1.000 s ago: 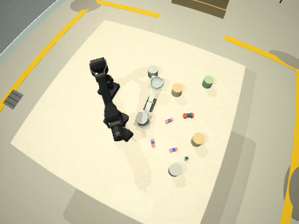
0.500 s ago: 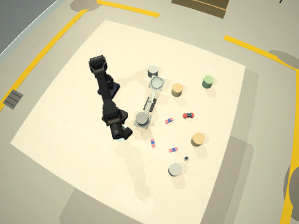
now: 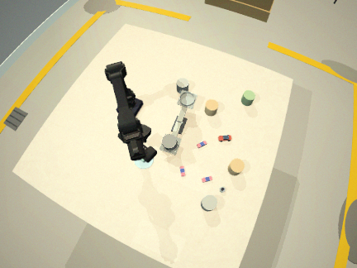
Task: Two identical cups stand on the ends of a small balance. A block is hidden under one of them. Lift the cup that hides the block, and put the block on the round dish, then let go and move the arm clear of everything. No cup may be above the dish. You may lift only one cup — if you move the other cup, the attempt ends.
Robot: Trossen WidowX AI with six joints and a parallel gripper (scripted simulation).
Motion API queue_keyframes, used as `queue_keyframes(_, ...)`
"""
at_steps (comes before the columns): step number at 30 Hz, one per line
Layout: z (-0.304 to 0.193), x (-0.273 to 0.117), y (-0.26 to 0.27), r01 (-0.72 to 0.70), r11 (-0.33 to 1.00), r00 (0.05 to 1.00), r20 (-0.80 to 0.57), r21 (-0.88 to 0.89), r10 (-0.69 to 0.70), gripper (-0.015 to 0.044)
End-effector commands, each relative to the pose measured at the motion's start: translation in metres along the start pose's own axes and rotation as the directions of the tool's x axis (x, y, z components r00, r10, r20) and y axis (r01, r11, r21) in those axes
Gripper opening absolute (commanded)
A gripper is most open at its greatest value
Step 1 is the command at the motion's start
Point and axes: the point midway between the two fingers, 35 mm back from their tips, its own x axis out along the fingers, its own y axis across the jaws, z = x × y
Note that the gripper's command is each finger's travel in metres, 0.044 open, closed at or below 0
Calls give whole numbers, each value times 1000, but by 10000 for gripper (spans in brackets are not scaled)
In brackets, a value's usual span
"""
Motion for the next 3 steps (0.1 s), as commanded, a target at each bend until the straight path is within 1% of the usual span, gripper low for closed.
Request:
queue_keyframes(1,0,-2,1,-2,1000,1000,2,0,2,440)
queue_keyframes(3,0,-2,1,-2,1000,1000,2,0,2,440)
